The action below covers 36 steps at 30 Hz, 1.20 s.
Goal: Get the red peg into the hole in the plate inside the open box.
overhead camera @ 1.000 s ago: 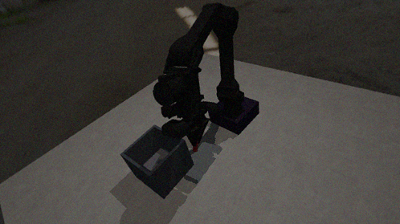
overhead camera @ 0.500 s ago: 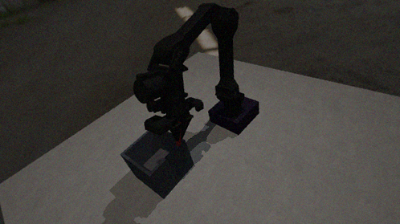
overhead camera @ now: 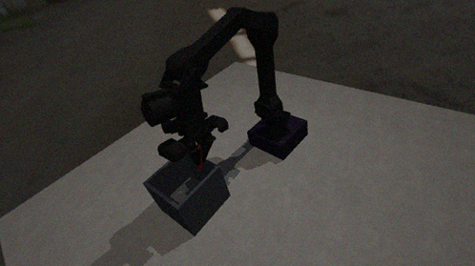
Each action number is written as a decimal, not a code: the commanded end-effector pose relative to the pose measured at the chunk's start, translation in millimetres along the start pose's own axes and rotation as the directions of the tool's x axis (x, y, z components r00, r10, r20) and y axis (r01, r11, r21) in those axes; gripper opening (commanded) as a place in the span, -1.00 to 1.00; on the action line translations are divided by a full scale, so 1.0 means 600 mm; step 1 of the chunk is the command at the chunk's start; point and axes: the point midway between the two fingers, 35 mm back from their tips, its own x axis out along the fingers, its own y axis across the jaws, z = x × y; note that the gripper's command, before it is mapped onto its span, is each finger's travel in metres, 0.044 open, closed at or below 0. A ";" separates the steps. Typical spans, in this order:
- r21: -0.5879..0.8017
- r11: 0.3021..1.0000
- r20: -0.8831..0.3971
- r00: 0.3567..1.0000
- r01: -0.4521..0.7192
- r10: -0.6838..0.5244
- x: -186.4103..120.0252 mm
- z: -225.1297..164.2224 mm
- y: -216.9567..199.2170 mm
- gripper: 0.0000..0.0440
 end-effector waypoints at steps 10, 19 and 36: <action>0.003 0.999 -0.002 0.999 0.044 -0.044 0.024 0.043 0.008 -1.00; 0.000 0.997 -0.009 0.997 0.076 -0.076 0.059 0.070 0.010 -1.00; -0.032 0.995 -0.043 0.995 0.092 -0.093 0.132 0.089 0.021 -1.00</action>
